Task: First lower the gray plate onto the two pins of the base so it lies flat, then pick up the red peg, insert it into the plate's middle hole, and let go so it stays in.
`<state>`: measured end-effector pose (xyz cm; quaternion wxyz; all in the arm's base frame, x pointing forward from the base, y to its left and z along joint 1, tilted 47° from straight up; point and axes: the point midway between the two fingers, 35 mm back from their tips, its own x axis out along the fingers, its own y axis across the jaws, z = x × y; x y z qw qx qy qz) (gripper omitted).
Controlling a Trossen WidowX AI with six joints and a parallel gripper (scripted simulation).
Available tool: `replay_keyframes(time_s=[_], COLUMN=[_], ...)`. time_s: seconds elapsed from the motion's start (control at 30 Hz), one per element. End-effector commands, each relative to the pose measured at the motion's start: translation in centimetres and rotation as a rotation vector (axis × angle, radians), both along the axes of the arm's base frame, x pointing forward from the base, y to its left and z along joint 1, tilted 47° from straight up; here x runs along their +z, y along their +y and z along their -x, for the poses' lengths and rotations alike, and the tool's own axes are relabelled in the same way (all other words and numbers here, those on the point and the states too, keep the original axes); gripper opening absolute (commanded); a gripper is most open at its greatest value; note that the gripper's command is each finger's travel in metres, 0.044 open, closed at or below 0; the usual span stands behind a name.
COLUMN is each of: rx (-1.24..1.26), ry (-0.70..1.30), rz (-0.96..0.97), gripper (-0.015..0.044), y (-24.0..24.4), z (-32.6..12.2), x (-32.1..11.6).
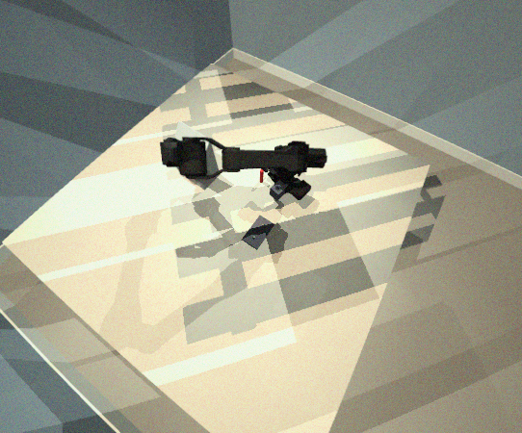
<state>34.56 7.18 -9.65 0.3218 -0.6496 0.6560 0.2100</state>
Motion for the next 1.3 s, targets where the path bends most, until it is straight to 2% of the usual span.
replay_keyframes(time_s=[0.0, 0.57, 1.27], rx=[-0.004, -0.006, 0.048], ry=[-0.005, -0.005, 0.046], rz=[-0.005, 0.0, -0.016], gripper=[0.0, 0.0, 0.0], y=[1.2, 4.2, -1.3], z=[0.1, 1.1, -1.1], x=[1.0, 4.0, 6.1])
